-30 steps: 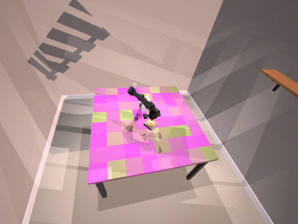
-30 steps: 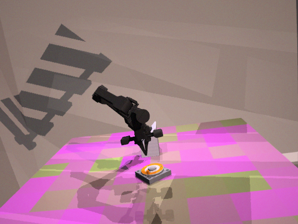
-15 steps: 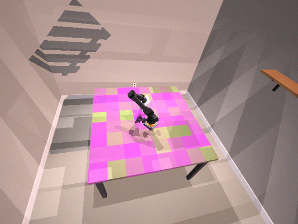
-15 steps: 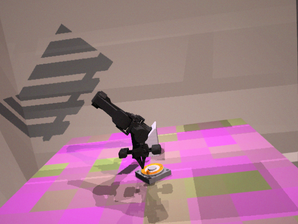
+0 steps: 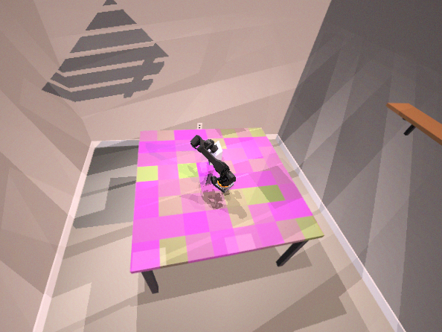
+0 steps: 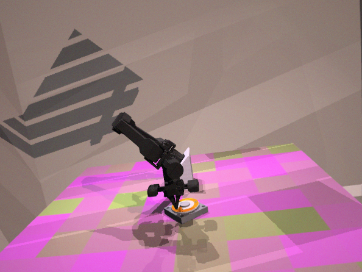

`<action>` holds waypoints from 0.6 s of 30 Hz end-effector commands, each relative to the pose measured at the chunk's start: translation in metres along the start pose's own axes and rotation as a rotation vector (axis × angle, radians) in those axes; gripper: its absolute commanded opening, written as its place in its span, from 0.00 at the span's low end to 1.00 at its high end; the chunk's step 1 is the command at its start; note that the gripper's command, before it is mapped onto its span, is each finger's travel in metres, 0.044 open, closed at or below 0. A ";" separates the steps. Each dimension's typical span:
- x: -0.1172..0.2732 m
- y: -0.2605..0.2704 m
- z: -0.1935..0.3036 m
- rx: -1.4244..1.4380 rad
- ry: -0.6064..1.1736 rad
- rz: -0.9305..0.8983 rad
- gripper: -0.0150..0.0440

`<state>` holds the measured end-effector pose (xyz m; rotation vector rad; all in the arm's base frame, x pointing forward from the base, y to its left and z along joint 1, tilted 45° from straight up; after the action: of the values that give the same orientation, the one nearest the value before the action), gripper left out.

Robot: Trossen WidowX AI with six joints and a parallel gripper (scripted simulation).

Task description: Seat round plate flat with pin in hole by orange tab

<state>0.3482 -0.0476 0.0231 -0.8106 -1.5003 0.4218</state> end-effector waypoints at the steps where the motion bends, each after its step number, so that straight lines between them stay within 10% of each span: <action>1: 0.000 0.006 -0.003 -0.003 0.000 0.002 0.25; 18: -0.001 0.023 -0.005 -0.003 0.000 0.001 0.25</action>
<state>0.3578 -0.0361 0.0117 -0.8146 -1.5049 0.4270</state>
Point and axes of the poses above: the point midway between the two fingers, 35 mm back from their tips, its own x axis back along the fingers, its own y axis across the jaws, z = x × y, the point moved 5 cm from there along x, back along the fingers, and after that the axes turned 6 degrees about -x, right-handed, at the moved point
